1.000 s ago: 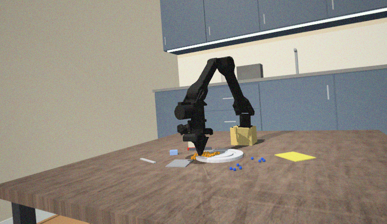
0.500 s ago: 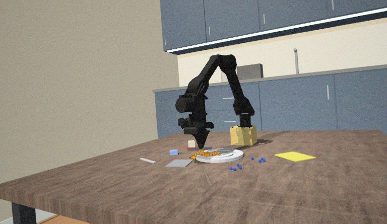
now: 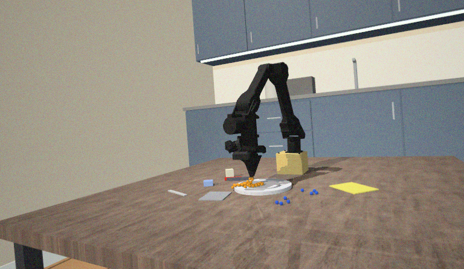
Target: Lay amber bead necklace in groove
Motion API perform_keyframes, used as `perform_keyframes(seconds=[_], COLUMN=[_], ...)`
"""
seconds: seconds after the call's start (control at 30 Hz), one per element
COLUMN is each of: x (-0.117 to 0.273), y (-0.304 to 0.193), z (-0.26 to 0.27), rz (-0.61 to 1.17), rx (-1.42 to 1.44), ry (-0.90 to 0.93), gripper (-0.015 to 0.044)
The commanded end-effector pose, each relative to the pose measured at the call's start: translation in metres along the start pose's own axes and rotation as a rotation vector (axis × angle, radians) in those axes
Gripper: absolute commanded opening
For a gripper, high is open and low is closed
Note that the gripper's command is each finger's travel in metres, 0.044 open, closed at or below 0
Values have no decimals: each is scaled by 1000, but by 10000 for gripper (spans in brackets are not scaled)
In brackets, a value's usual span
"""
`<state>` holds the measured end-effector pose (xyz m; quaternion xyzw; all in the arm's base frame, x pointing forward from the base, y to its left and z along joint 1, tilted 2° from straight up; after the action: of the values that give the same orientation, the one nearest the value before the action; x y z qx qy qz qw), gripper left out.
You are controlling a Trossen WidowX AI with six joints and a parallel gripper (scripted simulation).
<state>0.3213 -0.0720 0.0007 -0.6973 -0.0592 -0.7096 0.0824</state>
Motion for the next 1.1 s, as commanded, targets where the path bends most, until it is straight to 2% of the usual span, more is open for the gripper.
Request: perform_keyframes(seconds=[0.0,0.6,1.07], x=[-1,-24,-18], y=[-3,-3,-3], z=[-4,-4,-3], rz=[0,1,-2], rx=[-3,-3,0], ry=[1,1,5], gripper=[0,0,368])
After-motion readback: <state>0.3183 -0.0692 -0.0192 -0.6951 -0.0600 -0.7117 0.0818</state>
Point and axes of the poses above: the point midway between the two fingers, 35 mm back from their tips, its own x axis back along the fingers, its own z axis across the jaws, y = z × x, the point moved 1 cm from there along x, back along the fingers, and after that the axes turned 8 degrees about x, right-handed, at the moved point
